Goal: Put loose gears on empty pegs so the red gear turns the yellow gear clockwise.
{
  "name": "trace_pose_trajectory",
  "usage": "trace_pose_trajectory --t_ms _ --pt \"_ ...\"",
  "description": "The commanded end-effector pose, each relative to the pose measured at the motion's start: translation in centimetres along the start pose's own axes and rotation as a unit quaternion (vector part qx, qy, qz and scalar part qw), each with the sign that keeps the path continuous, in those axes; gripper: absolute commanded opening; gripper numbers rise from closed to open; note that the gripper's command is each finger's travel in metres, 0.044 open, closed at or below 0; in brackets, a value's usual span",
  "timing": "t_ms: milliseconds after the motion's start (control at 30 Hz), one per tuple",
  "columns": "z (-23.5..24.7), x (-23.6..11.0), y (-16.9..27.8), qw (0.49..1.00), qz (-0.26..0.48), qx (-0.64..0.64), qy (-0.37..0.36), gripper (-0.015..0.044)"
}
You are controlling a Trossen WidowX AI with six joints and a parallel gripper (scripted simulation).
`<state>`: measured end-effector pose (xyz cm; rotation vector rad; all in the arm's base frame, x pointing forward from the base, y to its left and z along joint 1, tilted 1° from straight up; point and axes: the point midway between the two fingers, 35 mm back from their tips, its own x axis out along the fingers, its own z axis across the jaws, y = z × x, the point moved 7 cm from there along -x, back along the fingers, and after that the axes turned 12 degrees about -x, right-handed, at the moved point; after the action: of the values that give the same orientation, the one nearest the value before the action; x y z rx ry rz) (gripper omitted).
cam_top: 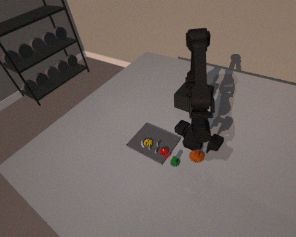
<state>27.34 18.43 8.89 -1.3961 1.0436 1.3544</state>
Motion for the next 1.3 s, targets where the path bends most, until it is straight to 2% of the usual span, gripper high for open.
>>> trace_pose_trajectory --t_ms 0,767,1200,1267 --pt "0.1 1.6 0.1 1.000 0.008 0.001 0.005 0.0440" --pt "0.1 4.3 0.1 1.000 0.008 0.001 0.005 0.0440" --pt "0.1 4.3 0.1 1.000 0.008 0.001 0.005 0.0440" --pt "0.1 4.3 0.1 1.000 0.008 0.001 0.005 0.0387"
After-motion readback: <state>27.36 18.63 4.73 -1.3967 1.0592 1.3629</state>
